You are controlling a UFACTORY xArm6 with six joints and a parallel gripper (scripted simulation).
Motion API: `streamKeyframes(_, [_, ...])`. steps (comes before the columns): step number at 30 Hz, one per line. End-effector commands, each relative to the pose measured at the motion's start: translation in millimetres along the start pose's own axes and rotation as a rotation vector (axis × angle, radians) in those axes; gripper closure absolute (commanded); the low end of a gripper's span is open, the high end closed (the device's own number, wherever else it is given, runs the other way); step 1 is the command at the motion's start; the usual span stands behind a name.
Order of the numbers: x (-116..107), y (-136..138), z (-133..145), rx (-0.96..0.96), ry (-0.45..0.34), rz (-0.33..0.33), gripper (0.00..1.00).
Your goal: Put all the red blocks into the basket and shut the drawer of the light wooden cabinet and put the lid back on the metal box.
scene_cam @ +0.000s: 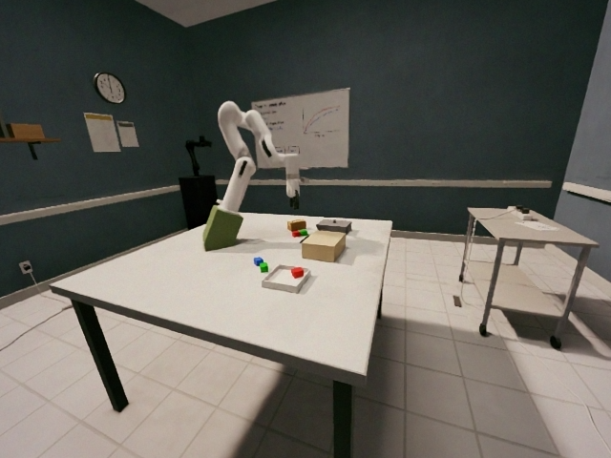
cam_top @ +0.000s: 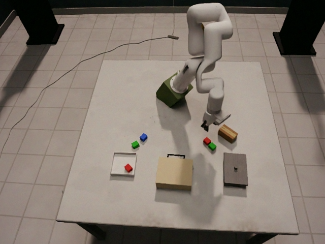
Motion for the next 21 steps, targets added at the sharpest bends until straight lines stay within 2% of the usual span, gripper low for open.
streamKeyframes(1, [-0.8, 0.0, -1.0, 0.000, 0.003, 0.000, 0.31])
streamKeyframes(21, [4.0, 0.0, -1.0, -0.001, 0.003, 0.000, 0.31])
Point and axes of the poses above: the point where the finger pads meet when closed, its own x axis out along the fingers, its own y axis across the jaws, z = x × y, the point moved 10 cm from there along -x, back along the fingers, and after that the axes turned 12 degrees about x, right-handed, at the moved point
